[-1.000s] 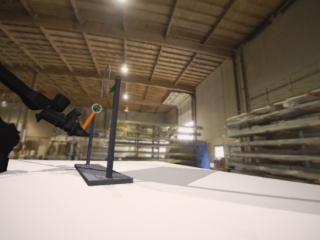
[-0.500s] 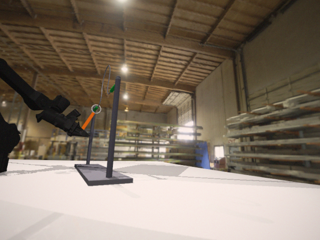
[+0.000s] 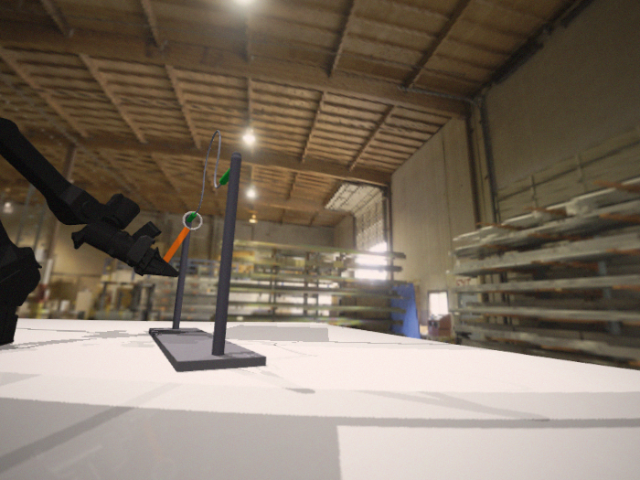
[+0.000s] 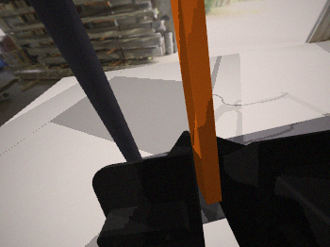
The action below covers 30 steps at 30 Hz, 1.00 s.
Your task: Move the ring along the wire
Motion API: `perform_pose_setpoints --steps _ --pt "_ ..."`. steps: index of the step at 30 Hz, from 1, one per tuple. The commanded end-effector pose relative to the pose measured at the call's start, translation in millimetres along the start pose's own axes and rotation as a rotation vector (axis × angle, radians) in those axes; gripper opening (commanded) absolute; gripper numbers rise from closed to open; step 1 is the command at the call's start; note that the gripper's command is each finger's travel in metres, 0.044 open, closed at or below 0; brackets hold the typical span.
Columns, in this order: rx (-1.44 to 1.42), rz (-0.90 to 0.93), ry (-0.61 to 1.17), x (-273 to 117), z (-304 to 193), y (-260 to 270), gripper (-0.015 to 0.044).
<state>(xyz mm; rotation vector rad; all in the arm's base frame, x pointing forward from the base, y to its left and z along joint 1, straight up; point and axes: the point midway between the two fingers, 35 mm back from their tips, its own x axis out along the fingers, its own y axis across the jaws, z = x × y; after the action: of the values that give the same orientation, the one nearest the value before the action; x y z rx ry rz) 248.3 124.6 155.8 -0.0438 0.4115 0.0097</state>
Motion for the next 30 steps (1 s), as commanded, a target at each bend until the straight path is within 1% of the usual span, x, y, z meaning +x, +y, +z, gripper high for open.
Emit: perform_pose_setpoints --steps 1,16,27,28,30 --pt "0.004 -0.005 -0.002 0.4 -1.1 -0.8 -0.015" --pt "0.004 -0.005 -0.002 0.4 -1.1 -0.8 -0.015" --pt "0.0 -0.001 0.0 -0.2 -0.8 0.0 0.0139" --pt "0.0 -0.001 0.001 -1.2 -0.9 0.2 0.016" --pt "0.001 -0.001 0.004 -4.4 -1.3 0.8 0.016"
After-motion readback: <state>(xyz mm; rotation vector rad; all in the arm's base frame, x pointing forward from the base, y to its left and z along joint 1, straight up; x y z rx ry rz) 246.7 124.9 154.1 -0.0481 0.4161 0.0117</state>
